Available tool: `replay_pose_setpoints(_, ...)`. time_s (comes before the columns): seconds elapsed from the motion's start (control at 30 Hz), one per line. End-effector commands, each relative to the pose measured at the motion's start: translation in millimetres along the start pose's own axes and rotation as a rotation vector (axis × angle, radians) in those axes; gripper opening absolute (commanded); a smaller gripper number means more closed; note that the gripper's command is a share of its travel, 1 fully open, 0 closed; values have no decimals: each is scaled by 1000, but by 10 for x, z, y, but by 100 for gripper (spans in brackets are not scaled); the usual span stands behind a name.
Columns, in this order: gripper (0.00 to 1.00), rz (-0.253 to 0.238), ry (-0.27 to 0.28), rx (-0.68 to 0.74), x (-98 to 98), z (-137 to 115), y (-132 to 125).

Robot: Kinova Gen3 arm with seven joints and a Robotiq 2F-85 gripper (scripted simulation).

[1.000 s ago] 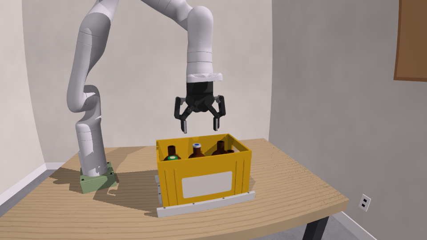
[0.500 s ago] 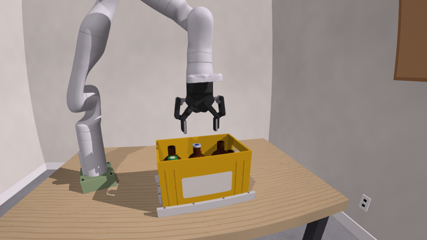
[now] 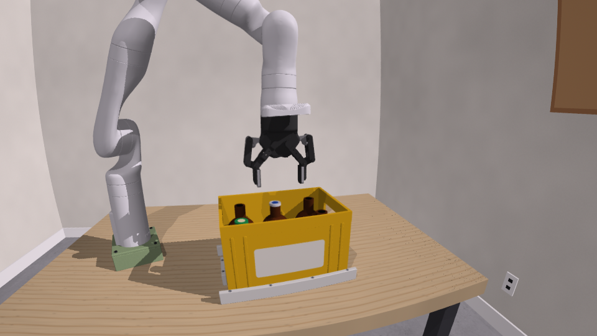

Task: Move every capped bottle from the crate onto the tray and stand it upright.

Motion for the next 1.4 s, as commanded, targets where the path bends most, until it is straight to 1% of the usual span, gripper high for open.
replay_pose_setpoints(0.0,100,-3,-4,4,12,34,-13)
replay_pose_setpoints(0.23,100,-3,-4,4,12,34,-13)
replay_pose_setpoints(0.27,100,-1,1,-1,-6,3,-4)
replay_pose_setpoints(1.37,100,-1,1,-1,-6,3,-4)
Point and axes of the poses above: the point where the finger pads meet when closed, its own x axis out along the fingers, its own y axis across the jaws, z = x × y, the point moved 7 cm from there along -x, back along the fingers, and after that the axes turned 7 degrees about -x, right-handed, at the moved point
